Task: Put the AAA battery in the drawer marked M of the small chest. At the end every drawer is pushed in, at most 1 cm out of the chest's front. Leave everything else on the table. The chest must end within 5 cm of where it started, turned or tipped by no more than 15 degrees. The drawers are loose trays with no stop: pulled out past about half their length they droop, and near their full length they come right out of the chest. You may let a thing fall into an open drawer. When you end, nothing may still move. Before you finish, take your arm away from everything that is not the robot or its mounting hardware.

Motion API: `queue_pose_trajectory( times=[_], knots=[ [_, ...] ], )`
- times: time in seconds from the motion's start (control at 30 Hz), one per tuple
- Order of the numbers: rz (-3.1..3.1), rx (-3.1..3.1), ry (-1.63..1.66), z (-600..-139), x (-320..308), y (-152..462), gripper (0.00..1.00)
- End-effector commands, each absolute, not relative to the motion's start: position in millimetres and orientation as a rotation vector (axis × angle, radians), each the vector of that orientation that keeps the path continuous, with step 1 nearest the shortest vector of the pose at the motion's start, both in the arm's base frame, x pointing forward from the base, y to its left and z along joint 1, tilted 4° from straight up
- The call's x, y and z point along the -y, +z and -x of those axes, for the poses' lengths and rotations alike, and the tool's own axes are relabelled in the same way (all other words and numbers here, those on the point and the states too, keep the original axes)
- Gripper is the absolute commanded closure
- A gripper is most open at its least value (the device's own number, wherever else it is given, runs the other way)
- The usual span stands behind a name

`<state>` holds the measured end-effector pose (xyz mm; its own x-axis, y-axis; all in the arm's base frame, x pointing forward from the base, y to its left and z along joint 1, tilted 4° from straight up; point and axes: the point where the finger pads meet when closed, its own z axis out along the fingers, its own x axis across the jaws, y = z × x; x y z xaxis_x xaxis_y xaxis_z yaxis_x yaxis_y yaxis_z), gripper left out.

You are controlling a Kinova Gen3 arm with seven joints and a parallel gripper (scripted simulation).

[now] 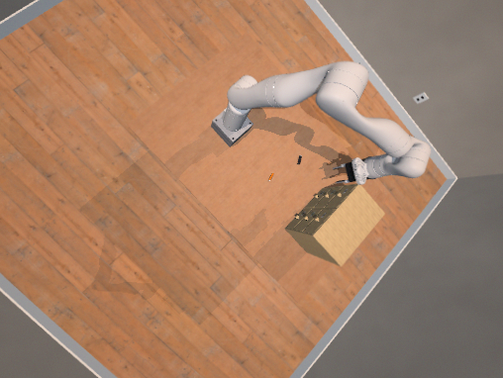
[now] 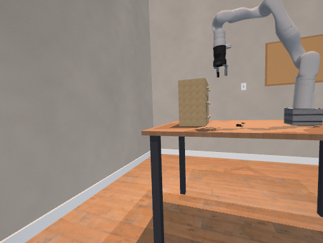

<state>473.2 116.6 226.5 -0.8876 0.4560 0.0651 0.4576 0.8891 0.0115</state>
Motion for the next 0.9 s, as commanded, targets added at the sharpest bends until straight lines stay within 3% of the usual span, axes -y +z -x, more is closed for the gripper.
queue_pose_trajectory(
  times=[0.0,0.87],
  knots=[
    [0.754,2.989,-0.036,-471.1,-109.4,225.8,0.00],
    [1.745,2.537,-0.004,-443.2,-20.9,152.3,0.00]
  ],
)
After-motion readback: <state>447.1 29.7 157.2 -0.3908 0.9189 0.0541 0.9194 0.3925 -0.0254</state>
